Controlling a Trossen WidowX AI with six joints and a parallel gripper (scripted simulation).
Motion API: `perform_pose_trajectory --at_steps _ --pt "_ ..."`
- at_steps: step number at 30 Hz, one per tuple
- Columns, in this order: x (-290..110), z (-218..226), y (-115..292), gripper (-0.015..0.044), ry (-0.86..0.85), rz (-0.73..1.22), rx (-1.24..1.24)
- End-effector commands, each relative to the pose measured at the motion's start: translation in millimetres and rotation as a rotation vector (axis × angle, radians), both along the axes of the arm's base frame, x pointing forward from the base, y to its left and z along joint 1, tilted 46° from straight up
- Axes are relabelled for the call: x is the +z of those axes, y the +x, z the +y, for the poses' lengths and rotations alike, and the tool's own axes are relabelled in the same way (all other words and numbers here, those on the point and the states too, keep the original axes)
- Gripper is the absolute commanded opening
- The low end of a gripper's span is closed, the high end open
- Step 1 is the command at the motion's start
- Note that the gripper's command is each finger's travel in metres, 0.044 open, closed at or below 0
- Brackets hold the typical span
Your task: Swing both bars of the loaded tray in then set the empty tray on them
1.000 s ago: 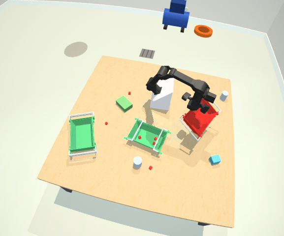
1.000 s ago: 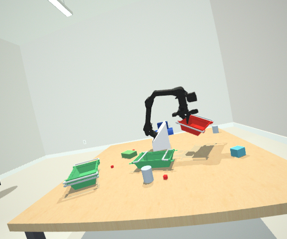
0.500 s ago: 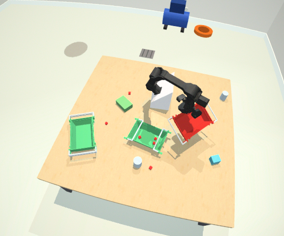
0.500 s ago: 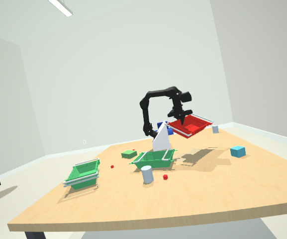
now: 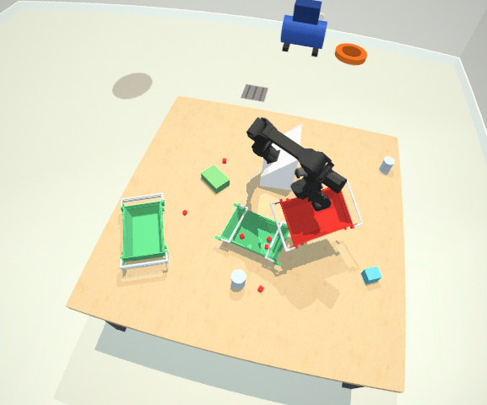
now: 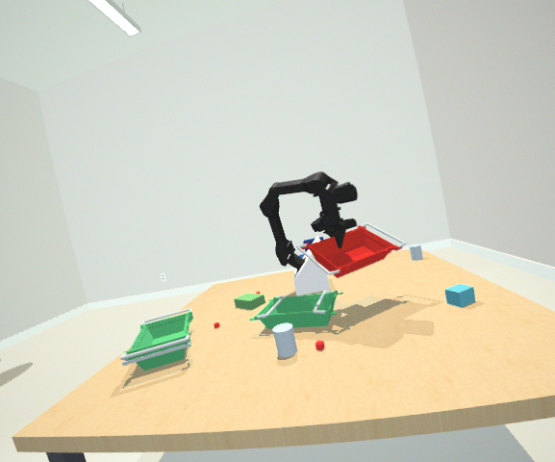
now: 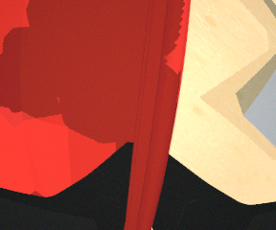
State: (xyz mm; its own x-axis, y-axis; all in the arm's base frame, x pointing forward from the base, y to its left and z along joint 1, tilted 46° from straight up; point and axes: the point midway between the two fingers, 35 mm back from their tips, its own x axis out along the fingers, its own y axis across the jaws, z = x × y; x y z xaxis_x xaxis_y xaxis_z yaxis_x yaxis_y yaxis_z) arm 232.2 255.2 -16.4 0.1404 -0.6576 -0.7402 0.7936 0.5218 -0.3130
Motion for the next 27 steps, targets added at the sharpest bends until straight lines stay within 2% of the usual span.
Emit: perform_pose_trajectory --at_steps 1,27 --pt "15.4 -4.0 9.2 0.0000 0.023 -0.062 -0.036" --pt "77.2 -74.7 61.1 0.0000 0.064 -0.366 -0.363"
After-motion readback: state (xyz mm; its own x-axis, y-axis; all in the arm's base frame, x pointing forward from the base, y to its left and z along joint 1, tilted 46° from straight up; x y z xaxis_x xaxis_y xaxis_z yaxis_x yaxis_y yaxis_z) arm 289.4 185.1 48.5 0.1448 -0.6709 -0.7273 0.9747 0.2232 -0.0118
